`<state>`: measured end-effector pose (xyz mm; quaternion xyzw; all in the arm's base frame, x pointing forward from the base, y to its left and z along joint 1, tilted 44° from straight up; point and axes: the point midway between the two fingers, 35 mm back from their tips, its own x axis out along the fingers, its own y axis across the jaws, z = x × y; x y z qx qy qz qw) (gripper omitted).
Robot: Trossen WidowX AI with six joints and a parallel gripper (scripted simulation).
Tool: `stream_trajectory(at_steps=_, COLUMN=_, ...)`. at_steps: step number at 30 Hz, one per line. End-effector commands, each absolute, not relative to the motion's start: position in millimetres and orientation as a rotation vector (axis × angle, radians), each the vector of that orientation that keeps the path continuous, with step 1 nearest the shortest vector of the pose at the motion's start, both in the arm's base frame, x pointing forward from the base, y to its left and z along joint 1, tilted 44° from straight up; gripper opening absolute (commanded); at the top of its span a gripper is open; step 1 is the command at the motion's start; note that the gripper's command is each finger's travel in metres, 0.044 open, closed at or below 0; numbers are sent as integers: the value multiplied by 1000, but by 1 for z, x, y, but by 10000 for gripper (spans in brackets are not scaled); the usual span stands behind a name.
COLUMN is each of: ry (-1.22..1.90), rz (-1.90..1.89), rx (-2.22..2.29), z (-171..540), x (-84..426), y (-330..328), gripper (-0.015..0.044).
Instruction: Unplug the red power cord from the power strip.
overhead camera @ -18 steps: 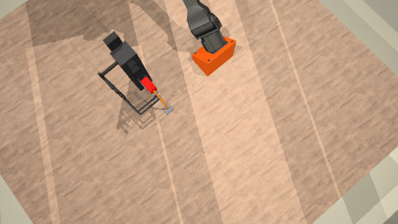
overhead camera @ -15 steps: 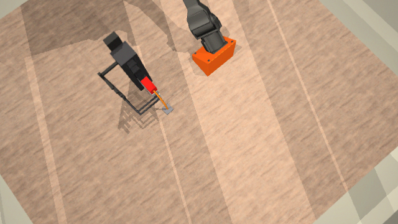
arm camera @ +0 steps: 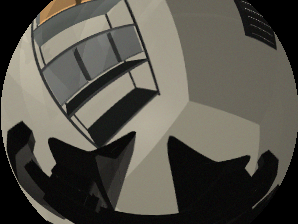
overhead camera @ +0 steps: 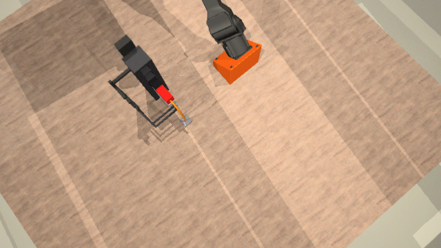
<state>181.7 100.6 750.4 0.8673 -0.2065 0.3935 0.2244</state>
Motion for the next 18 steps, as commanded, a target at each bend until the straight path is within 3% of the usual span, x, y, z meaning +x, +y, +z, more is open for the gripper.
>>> stream_trajectory(at_steps=1, ry=-524, rz=962, rx=2250, z=735, x=205, y=130, gripper=160)
stream_trajectory(at_steps=8, ry=-388, rz=653, rx=1836, z=677, x=266, y=197, gripper=160)
stream_trajectory(at_steps=18, ry=-109, rz=307, rx=1081, z=542, x=349, y=270, gripper=160)
